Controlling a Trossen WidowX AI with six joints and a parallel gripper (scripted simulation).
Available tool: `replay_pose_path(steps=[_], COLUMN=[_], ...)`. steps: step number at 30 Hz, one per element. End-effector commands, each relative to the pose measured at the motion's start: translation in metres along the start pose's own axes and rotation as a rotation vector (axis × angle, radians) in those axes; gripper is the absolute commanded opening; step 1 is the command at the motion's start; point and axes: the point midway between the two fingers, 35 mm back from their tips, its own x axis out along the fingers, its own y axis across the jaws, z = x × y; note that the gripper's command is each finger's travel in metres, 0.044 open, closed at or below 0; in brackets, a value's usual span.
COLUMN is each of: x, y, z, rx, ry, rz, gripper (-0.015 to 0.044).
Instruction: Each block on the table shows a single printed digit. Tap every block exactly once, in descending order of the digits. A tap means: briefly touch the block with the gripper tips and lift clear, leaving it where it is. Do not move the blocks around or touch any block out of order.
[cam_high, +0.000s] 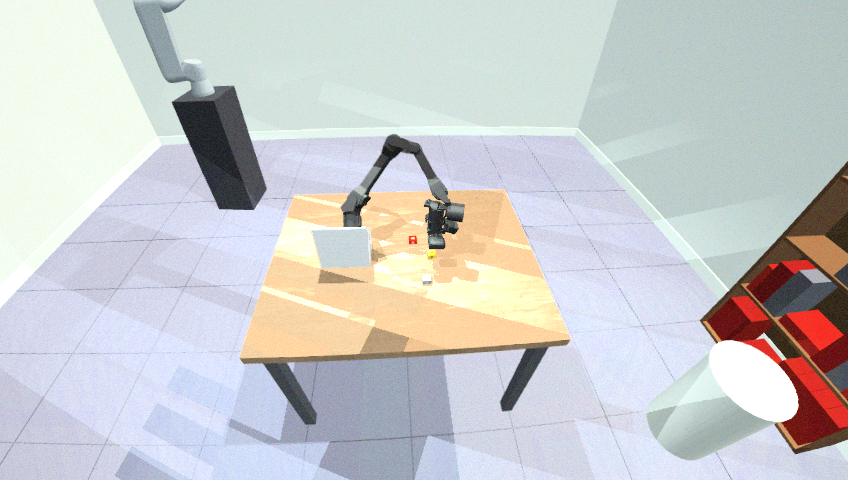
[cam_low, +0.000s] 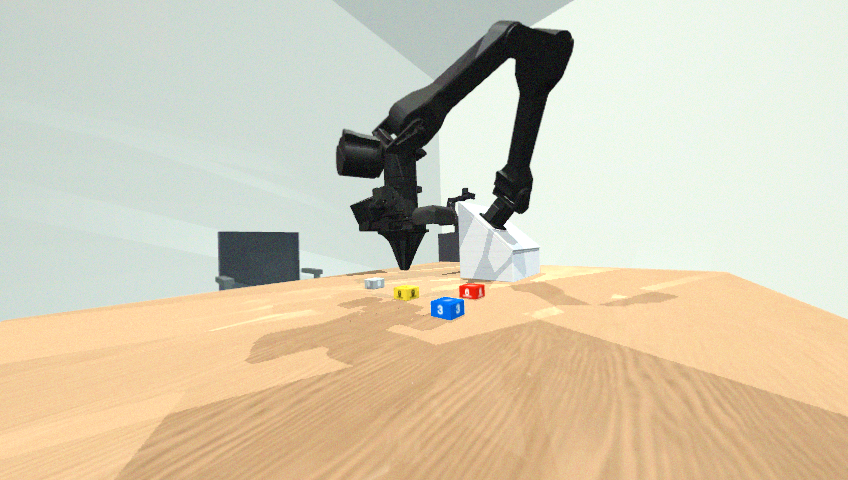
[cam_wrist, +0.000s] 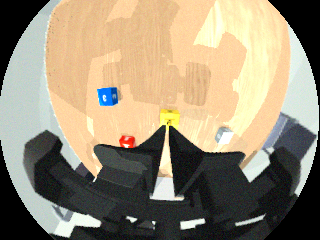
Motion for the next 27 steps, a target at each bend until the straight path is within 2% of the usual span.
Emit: replay_pose_path(steps=[1,4,10,15,20,24,27], x=[-0.044,-0.075,-0.076,-0.078,-0.073,-0.07,-0.031], y=[-0.002,-0.001,0.006,0.048,0.078,0.078,0.077], z=[0.003,0.001,-0.004,-0.044,-0.085,-0.086,-0.083], rx=[-0.004,-0.005,-0.004,-0.002,-0.001,-0.001,0.0], ry=[-0.013,-0.012,-0.012,-0.01,-0.008,-0.008,-0.009], rz=[-0.009,-0.008,-0.008,-0.006,-0.004,-0.004,-0.008], gripper=[0.002,0.002,0.002,0.002,0.002,0.002,0.002])
